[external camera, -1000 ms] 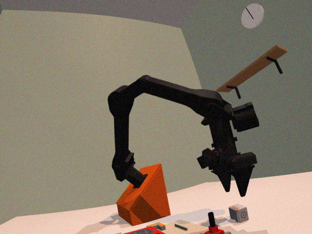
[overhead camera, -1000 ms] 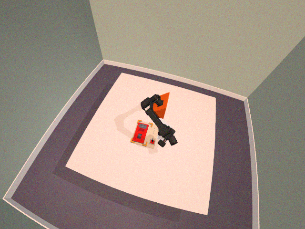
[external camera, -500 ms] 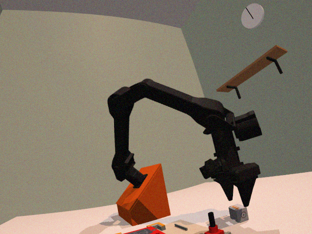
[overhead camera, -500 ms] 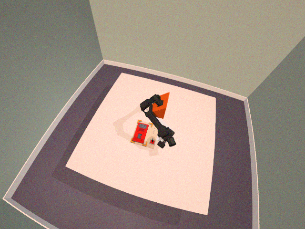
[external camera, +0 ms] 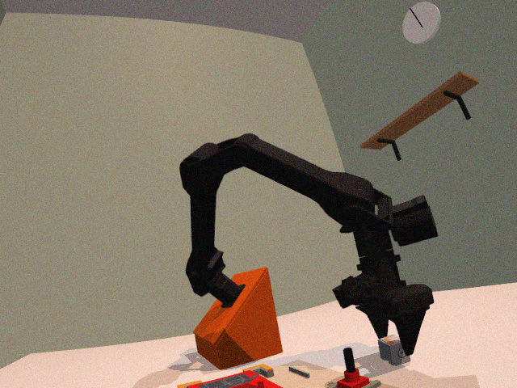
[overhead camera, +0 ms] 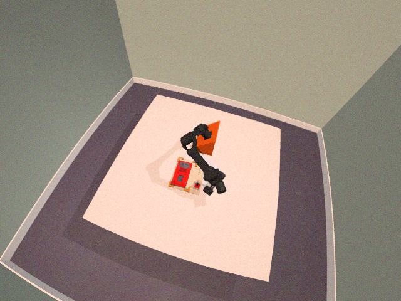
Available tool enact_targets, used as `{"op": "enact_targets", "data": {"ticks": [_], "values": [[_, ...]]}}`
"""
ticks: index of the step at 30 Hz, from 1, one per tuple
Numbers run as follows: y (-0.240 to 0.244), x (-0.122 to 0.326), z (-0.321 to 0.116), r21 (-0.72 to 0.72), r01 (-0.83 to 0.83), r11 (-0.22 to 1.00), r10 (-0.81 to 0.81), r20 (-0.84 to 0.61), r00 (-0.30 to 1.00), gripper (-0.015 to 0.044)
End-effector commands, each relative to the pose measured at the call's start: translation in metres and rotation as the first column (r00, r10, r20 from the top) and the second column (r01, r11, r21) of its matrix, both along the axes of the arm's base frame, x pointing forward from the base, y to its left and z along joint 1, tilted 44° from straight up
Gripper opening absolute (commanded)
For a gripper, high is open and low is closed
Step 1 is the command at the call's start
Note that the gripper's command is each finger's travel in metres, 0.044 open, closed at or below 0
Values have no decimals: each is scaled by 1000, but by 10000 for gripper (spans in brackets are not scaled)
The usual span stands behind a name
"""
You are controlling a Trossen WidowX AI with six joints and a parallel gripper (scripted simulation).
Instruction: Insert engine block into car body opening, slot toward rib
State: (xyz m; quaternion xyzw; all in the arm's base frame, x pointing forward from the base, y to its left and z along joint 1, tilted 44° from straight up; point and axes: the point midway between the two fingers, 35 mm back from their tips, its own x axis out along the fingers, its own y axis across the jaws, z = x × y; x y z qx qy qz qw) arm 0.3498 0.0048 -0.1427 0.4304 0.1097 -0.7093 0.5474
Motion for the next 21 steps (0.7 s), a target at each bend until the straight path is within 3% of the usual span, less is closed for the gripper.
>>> {"op": "enact_targets", "data": {"ticks": [1, 3, 11, 19, 21], "values": [[-5, -4, -5, -8, -7, 1000, 7, -11, 1000, 440], [-6, -4, -6, -9, -7, 1000, 7, -10, 1000, 440], [-6, -4, -6, -9, -7, 1000, 7, -10, 1000, 230], [-6, -4, -6, -9, -7, 1000, 7, -10, 1000, 177], [-5, -4, -6, -9, -7, 1000, 7, -10, 1000, 124]]}}
